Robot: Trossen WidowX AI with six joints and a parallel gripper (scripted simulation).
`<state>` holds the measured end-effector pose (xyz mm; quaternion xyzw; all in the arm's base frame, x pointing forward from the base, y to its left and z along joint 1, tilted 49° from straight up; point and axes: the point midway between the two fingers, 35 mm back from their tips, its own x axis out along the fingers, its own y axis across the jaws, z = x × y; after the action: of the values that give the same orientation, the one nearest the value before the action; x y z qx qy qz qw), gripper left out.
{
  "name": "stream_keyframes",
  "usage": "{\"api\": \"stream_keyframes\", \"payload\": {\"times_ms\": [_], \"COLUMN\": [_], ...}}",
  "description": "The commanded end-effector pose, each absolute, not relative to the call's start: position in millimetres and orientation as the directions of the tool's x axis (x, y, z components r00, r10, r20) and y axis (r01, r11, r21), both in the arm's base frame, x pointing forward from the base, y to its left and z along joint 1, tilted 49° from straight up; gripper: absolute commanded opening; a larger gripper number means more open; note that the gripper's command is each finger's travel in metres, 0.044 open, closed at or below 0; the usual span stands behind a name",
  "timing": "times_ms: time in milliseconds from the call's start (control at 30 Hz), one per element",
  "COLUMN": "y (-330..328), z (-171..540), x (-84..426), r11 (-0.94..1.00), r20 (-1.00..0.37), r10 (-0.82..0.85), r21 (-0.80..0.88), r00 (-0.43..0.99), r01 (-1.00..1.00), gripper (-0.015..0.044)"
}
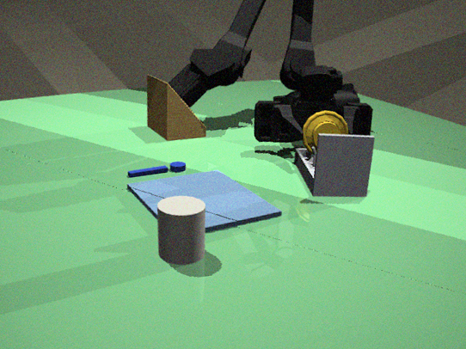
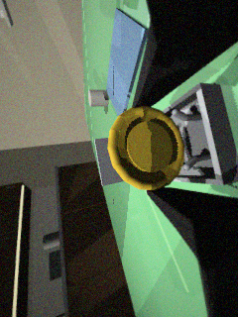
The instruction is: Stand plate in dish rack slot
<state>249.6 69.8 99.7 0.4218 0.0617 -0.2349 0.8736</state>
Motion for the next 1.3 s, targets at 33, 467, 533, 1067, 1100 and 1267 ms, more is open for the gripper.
{"api": "stream_keyframes", "payload": {"times_ms": [33, 467, 533, 1067, 1100, 1267], "y": [69.8, 69.8, 69.8, 5.1, -2.3, -19.8], "z": [99.6, 99.6, 99.6, 156.7, 162.4, 177.0], "x": [249.6, 249.6, 249.6, 253.6, 253.1, 250.0], "r11": [0.534, 0.534, 0.534, 0.532, 0.536, 0.553], "r20": [-0.306, -0.306, -0.306, -0.328, -0.323, -0.301], "r10": [-0.358, -0.358, -0.358, -0.364, -0.364, -0.367], "r21": [0.708, 0.708, 0.708, 0.695, 0.694, 0.69], "r00": [0.882, 0.882, 0.882, 0.872, 0.874, 0.88], "r01": [0.462, 0.462, 0.462, 0.483, 0.48, 0.467], "gripper": [0.0079, 0.04, 0.04, 0.04, 0.04, 0.04]}}
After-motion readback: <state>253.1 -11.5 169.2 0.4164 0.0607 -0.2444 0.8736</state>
